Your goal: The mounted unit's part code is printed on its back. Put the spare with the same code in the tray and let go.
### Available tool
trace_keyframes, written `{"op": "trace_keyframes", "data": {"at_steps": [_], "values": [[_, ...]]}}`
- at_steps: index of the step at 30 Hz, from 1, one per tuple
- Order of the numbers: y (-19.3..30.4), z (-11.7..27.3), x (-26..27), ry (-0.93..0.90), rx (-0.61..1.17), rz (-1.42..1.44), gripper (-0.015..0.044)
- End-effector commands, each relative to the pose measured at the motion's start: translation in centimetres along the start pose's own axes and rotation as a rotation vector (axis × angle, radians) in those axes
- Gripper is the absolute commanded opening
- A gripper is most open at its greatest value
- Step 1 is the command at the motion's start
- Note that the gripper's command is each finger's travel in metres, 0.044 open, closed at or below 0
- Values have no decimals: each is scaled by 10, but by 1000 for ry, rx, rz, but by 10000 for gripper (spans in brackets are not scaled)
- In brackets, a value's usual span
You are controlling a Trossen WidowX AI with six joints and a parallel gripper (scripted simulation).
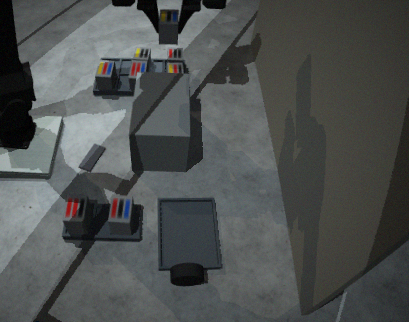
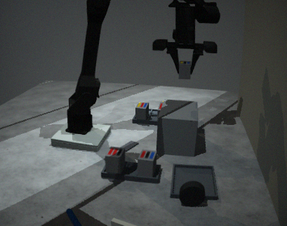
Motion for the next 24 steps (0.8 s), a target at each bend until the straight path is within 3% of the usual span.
{"op": "trace_keyframes", "data": {"at_steps": [1, 24], "values": [[15, 1, -17, 7, -3, -4, 0], [124, 4, -90, 15, 46, 29, 0]]}}
Point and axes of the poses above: the point midway between the two fingers, 35 mm back from their tips, its own z axis back along the fingers, its own x axis across the jaws, y = z × x, the point moved 2 cm from there along z, back along the fingers, and after that the axes turned 13 degrees about -z, right-handed, at the moved point
